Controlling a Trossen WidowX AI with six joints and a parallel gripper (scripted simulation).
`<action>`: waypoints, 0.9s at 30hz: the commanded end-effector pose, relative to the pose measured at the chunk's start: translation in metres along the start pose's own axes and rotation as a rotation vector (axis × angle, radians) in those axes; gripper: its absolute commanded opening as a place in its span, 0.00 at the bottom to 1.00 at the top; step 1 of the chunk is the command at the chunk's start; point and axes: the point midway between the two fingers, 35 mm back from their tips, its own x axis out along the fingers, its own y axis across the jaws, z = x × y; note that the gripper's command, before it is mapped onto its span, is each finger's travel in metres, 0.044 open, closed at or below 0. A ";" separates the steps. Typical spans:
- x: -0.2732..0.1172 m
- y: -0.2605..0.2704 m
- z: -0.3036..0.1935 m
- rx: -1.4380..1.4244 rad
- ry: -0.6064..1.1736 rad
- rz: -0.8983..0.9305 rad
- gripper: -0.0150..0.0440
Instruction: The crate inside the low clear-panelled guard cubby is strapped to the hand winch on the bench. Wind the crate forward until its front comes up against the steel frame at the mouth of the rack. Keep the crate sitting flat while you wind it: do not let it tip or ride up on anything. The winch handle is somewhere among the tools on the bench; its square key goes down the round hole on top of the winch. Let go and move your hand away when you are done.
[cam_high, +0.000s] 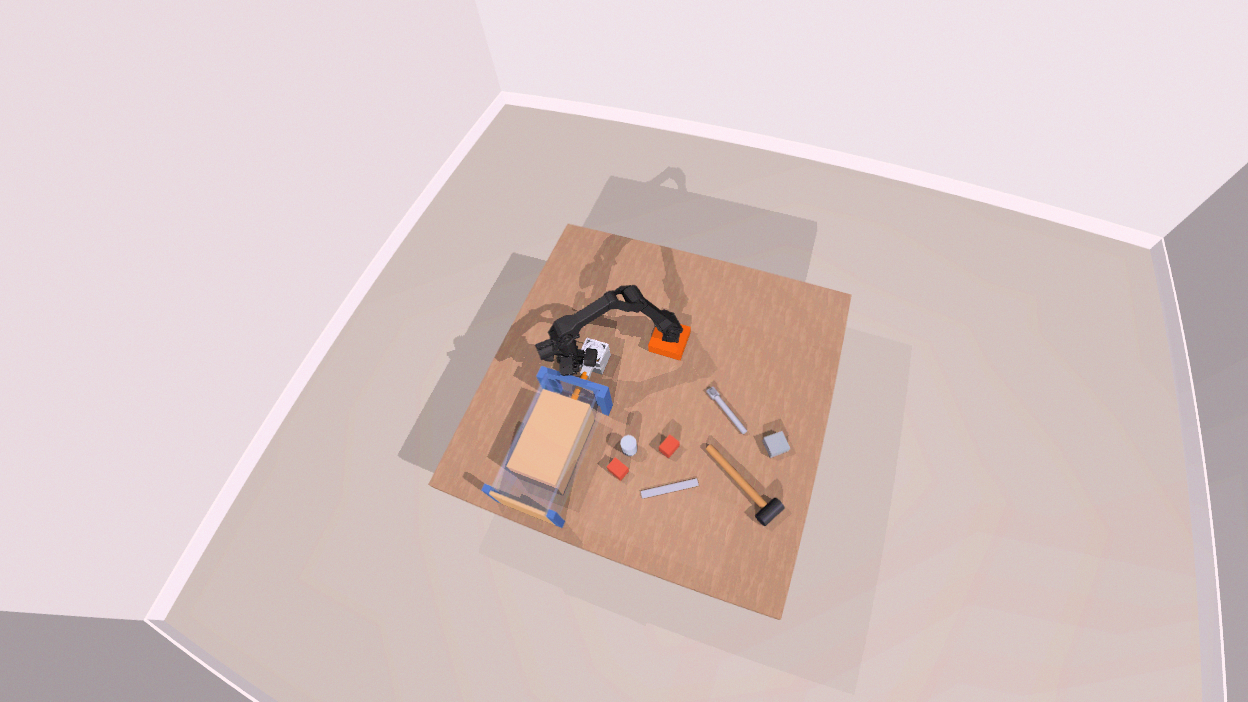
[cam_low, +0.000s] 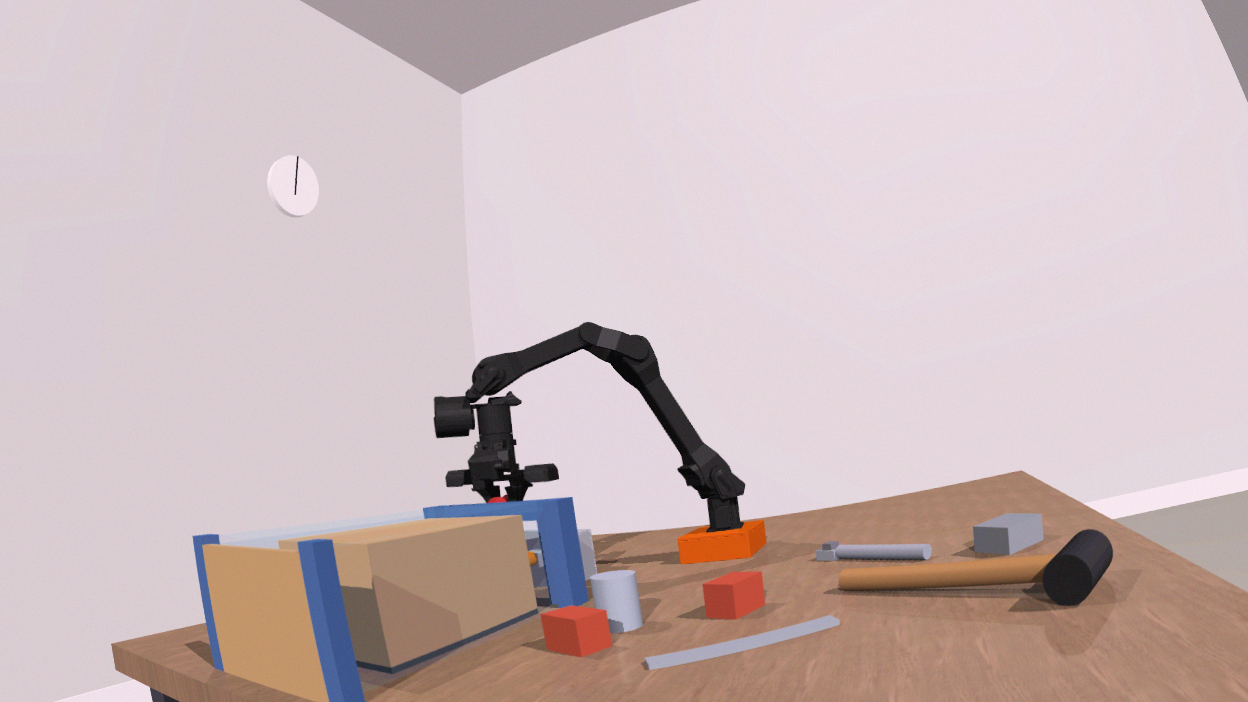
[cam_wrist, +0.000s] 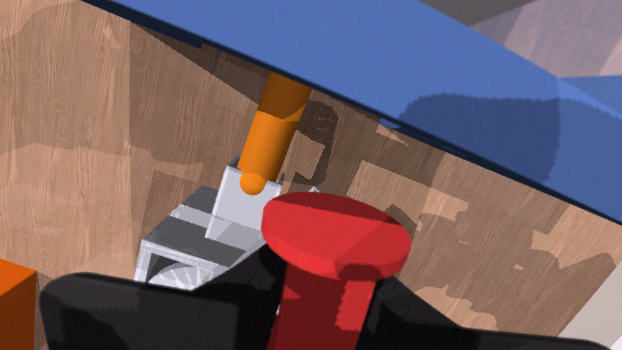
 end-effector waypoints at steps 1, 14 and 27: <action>0.002 0.017 0.010 -0.016 -0.012 0.033 0.25; 0.001 0.030 0.014 -0.016 -0.012 0.034 0.25; 0.001 0.044 0.016 -0.016 -0.012 0.035 0.25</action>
